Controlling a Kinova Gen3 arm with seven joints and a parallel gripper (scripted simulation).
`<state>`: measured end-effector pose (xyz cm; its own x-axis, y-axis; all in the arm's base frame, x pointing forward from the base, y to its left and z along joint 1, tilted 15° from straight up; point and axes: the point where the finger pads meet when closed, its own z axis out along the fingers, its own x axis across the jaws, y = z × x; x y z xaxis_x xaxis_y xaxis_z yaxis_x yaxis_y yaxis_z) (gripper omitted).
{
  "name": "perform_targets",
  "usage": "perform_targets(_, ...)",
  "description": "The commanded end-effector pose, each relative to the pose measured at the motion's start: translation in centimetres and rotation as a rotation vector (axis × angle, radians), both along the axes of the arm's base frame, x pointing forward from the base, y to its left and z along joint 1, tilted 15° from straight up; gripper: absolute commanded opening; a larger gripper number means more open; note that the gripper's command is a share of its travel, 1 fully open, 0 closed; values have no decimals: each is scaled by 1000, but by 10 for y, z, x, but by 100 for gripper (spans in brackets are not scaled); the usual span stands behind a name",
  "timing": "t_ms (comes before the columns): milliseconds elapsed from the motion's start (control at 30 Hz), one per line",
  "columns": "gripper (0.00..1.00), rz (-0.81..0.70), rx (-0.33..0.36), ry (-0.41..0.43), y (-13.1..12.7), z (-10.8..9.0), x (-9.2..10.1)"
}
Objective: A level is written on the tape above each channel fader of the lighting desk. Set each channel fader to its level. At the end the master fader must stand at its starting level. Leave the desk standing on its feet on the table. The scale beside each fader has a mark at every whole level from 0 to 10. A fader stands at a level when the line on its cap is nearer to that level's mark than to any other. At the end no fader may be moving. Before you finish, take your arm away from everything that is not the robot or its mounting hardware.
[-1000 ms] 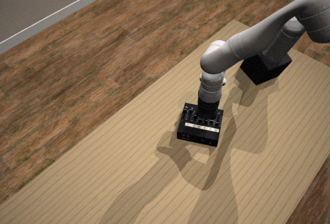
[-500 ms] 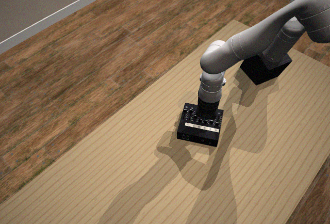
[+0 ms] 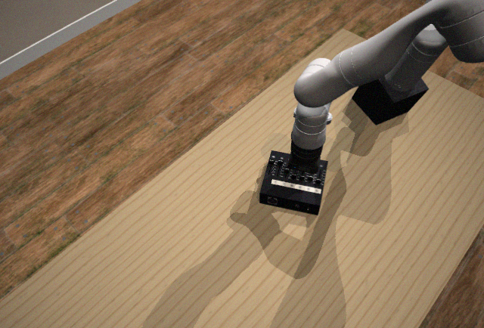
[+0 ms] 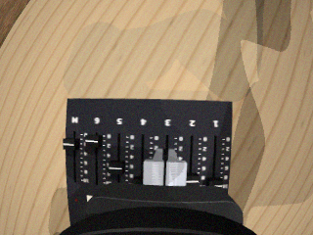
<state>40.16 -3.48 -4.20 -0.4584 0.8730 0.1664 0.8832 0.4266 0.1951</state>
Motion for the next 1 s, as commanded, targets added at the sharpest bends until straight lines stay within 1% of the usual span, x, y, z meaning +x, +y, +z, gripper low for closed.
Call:
perform_targets(0, 0, 5, 6, -4, 1, 1, 0)
perform_targets(167, 0, 5, 6, -4, 0, 5, 0)
perform_targets(433, 0, 5, 6, -4, -5, 26, -3)
perform_targets(500, 0, 5, 6, -4, -5, 26, -3)
perform_targets(667, 0, 5, 6, -4, -8, 37, -4)
perform_targets(967, 0, 5, 6, -4, -8, 39, -4)
